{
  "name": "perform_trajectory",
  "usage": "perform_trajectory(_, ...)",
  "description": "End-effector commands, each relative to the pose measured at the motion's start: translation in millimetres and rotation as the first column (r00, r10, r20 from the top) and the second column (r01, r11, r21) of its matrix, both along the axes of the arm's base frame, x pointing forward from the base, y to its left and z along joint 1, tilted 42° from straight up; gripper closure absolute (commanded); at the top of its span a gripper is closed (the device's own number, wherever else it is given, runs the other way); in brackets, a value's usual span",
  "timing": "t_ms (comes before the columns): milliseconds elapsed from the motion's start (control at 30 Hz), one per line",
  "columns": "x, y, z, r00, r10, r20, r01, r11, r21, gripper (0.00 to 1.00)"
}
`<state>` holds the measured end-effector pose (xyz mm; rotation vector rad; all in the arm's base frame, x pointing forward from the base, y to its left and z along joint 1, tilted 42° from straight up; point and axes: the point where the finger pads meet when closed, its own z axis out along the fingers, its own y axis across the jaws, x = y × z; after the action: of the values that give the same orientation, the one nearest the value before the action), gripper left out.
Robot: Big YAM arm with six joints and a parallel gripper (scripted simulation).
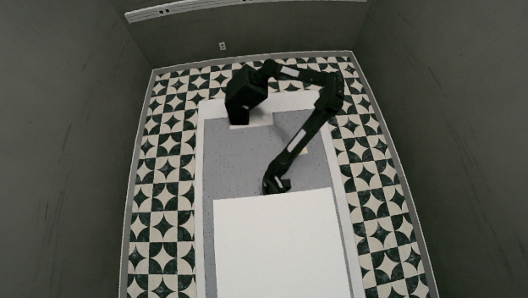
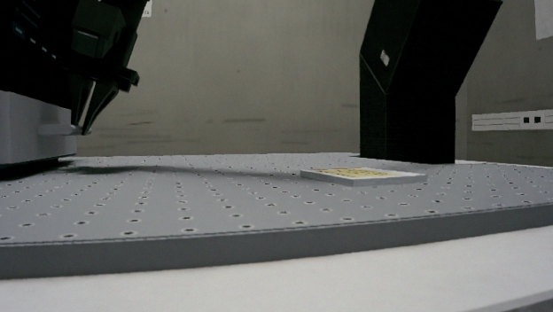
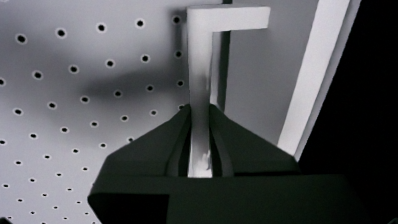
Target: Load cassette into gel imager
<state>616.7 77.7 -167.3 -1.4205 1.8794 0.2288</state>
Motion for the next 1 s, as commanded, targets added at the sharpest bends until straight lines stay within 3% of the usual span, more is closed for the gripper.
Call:
perform_trajectory(0, -51.5, 25.0, -41.4, 0.992, 0.032, -0.125, -0.030, 0.999, 0.021, 0.93)
perform_trajectory(967, -57.3, 26.7, -44.9, 0.984, 0.054, -0.169, -0.051, 0.998, 0.022, 0.93)
